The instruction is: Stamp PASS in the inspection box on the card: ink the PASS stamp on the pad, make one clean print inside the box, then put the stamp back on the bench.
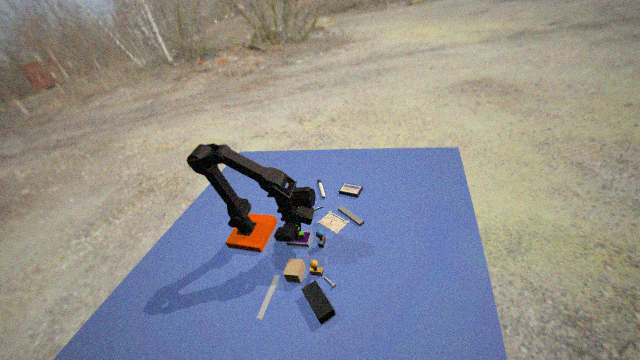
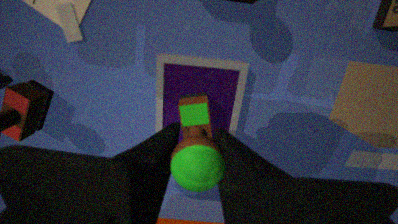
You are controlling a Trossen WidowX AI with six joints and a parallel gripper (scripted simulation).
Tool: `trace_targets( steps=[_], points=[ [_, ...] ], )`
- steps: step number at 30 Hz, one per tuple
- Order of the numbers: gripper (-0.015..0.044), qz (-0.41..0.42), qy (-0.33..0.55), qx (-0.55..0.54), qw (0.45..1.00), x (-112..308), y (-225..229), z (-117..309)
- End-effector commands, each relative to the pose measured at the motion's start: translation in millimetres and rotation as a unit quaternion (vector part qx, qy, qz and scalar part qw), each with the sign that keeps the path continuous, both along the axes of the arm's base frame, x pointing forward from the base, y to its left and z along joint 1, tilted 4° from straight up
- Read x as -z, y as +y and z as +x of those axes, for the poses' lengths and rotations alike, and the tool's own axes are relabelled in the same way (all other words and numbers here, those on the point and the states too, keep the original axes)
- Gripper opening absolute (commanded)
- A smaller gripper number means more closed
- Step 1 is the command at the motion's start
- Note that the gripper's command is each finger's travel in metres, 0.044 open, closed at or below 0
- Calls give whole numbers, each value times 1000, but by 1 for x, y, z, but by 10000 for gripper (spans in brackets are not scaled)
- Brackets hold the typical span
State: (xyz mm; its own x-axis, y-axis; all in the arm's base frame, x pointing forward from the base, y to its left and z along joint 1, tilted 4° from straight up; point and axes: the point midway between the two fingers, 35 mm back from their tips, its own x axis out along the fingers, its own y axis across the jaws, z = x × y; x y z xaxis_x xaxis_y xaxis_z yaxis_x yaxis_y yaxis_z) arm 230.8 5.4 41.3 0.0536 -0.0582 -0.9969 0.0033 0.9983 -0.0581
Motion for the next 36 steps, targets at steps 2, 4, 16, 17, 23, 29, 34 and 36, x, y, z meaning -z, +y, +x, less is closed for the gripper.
trace_targets(
  steps=[2, 4, 16, 17, 23, 29, 34, 36],
  points=[
    [0, -1, 3, 0, 1000, 3, 0, -1],
    [0, -1, 3, 0, 1000, 3, 0, -1],
    [0, -1, 3, 0, 1000, -2, 0, -1],
    [0, -1, 3, 0, 1000, -2, 0, -1],
    [0, -1, 3, 0, 1000, -5, 0, -1],
    [0, -1, 3, 0, 1000, -8, 0, -1],
    [0, -1, 3, 0, 1000, -12, 1, -1],
    [0, -1, 3, 0, 1000, -16, 1, -1]
  ],
)
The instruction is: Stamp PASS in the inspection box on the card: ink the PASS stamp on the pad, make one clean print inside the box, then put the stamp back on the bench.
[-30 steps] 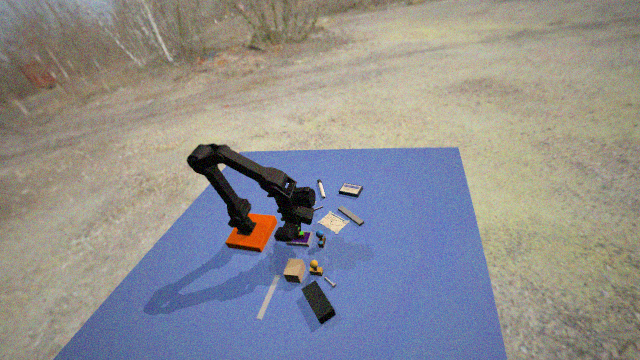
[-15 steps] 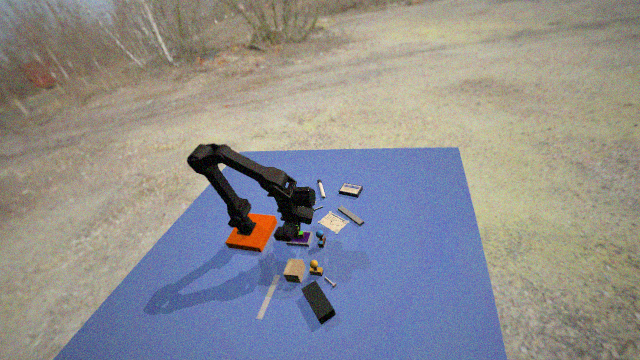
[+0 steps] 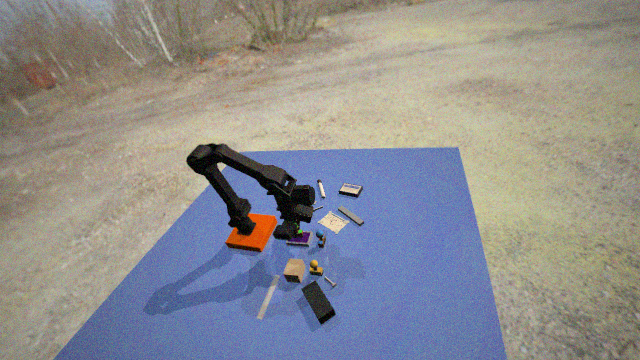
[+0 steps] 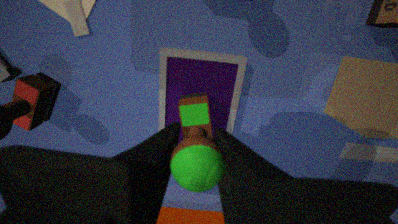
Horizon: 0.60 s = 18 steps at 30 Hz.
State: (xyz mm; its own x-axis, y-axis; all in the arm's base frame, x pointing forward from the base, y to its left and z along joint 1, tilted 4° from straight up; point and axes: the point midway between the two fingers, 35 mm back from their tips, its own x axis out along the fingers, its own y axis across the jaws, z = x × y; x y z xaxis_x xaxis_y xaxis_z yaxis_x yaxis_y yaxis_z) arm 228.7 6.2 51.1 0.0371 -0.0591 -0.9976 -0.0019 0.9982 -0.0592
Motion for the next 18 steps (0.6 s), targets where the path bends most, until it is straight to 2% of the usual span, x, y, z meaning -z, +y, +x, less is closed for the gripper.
trace_targets(
  steps=[1, 18],
  points=[
    [0, 0, -5, 2, 1000, -7, 0, 2],
    [0, 0, -5, 2, 1000, -35, 2, 1]
  ],
)
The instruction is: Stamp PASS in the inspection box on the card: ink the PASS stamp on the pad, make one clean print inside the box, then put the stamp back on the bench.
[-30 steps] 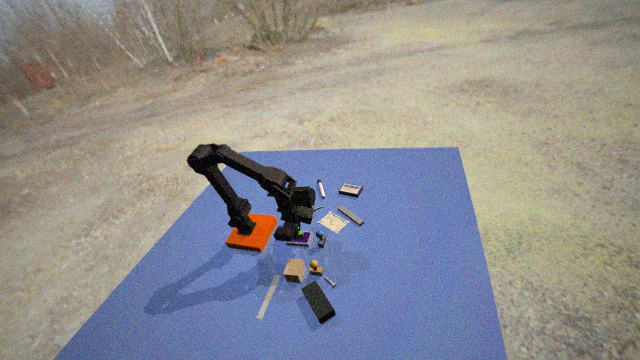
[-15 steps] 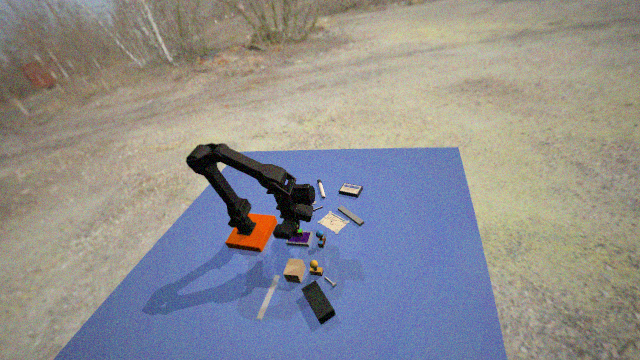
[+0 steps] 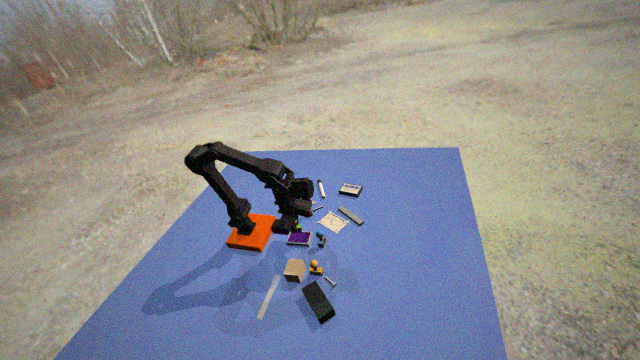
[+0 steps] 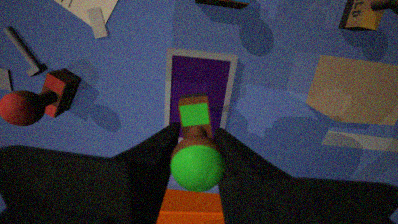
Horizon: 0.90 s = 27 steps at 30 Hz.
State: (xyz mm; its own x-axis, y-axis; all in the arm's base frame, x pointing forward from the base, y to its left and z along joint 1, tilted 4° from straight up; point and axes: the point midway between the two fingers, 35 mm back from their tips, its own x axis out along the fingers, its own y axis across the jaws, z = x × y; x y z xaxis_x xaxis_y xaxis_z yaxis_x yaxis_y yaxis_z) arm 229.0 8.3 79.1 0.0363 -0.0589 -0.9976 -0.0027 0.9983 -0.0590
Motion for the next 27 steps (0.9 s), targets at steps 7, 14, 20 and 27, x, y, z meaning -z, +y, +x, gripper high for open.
trace_targets(
  steps=[7, 14, 20, 27],
  points=[
    [0, 0, -5, 2, 1000, -18, 1, -1],
    [0, 1, -7, 22, 1000, -22, 8, 13],
    [0, 3, -10, 56, 998, -27, 23, 38],
    [0, 5, -14, 96, 995, -29, 42, 65]
  ],
)
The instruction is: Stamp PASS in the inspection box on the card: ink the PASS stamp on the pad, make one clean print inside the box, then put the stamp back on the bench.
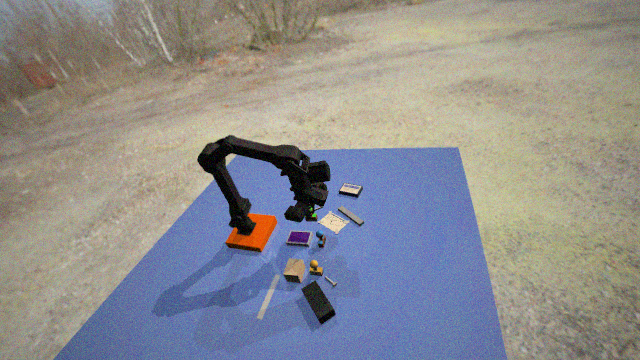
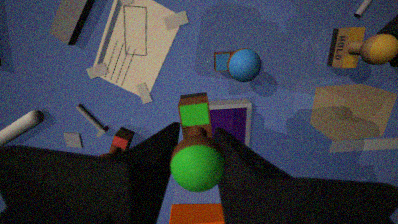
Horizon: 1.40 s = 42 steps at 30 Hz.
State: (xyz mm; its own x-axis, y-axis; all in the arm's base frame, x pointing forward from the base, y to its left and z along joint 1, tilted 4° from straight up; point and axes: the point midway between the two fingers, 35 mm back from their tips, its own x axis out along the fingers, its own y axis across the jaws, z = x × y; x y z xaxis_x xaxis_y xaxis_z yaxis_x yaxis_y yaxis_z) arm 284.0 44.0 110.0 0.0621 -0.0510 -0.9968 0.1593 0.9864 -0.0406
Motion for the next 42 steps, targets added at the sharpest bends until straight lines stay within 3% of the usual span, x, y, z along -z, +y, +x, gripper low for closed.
trace_targets(
  steps=[1, 17, 42],
  points=[
    [0, -2, 4, 21, 1000, 2, 10, 14],
    [0, 5, -3, 109, 994, 11, 63, 66],
    [0, 5, -4, 109, 994, 25, 64, 68]
  ],
)
